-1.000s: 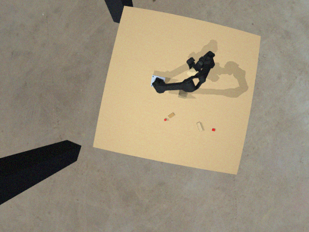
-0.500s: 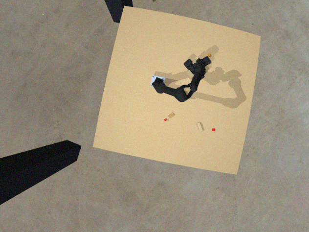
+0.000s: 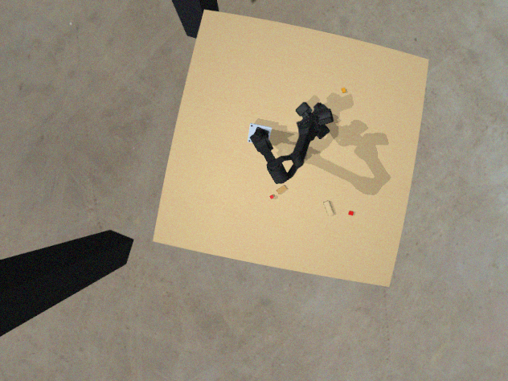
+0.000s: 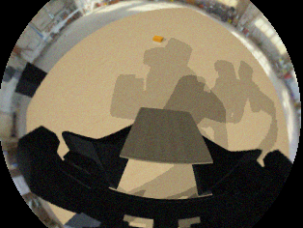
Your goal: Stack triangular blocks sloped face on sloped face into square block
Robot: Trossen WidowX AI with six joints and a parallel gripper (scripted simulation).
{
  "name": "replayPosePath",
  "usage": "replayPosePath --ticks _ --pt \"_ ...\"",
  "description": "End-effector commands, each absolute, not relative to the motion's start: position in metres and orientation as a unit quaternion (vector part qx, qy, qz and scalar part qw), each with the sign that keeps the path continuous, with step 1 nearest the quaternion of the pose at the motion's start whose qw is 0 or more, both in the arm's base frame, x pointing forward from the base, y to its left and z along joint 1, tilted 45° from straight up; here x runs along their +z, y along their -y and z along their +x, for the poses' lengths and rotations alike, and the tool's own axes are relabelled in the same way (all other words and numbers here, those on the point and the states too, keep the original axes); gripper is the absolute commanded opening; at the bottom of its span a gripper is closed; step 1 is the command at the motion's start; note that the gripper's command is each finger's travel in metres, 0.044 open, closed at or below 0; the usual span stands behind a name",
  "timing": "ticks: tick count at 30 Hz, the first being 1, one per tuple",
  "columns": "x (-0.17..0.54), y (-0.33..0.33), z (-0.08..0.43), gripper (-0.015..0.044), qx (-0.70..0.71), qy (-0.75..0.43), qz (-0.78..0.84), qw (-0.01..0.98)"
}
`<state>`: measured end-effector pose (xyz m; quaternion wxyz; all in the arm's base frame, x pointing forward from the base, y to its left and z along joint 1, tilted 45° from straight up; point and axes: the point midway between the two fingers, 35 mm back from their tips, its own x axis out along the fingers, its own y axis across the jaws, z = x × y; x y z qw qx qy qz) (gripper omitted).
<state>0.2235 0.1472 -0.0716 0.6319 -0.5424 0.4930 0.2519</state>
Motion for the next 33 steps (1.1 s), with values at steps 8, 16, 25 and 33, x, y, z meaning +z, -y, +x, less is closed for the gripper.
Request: replayPosePath --ticks 8,16,25,33 --pt "-0.060 -0.132 0.212 0.0000 0.341 -0.381 -0.495 0.703" --pt "-0.057 -0.120 0.206 0.0000 0.390 -0.308 -0.459 0.737" --pt "-0.059 -0.122 0.209 0.0184 0.379 -0.327 -0.464 0.731" --pt "-0.059 -0.122 0.209 0.0394 0.379 -0.327 -0.464 0.731"
